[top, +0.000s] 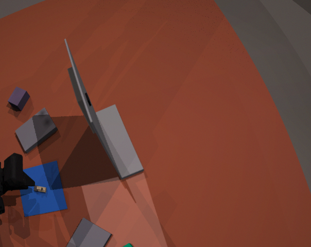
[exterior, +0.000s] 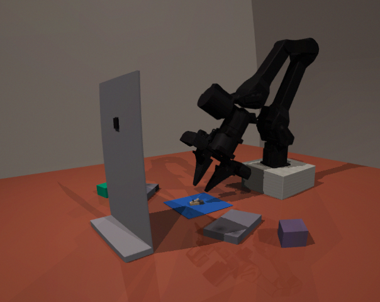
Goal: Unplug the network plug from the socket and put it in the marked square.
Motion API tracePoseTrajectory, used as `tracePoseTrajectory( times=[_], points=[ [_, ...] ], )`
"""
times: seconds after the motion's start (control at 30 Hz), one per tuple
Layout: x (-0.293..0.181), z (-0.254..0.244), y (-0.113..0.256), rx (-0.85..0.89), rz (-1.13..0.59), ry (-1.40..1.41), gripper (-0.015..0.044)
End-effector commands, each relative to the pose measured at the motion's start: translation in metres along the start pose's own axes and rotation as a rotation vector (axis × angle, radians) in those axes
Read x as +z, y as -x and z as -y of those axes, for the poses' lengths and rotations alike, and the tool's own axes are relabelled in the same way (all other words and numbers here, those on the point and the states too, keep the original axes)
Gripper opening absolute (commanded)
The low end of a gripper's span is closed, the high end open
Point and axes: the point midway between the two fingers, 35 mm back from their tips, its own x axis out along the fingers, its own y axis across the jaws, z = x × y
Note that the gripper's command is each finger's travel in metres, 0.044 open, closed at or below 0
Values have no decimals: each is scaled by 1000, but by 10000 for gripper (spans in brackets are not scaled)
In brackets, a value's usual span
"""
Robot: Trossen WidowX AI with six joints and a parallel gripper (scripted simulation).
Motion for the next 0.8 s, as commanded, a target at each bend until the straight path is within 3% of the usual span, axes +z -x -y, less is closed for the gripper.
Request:
tracePoseTrajectory(
  times=[0.0, 0.77],
  points=[
    [-1, -4, 3, 7, -4, 4, 156],
    [0, -26, 28, 7, -3, 4, 156]
  ],
)
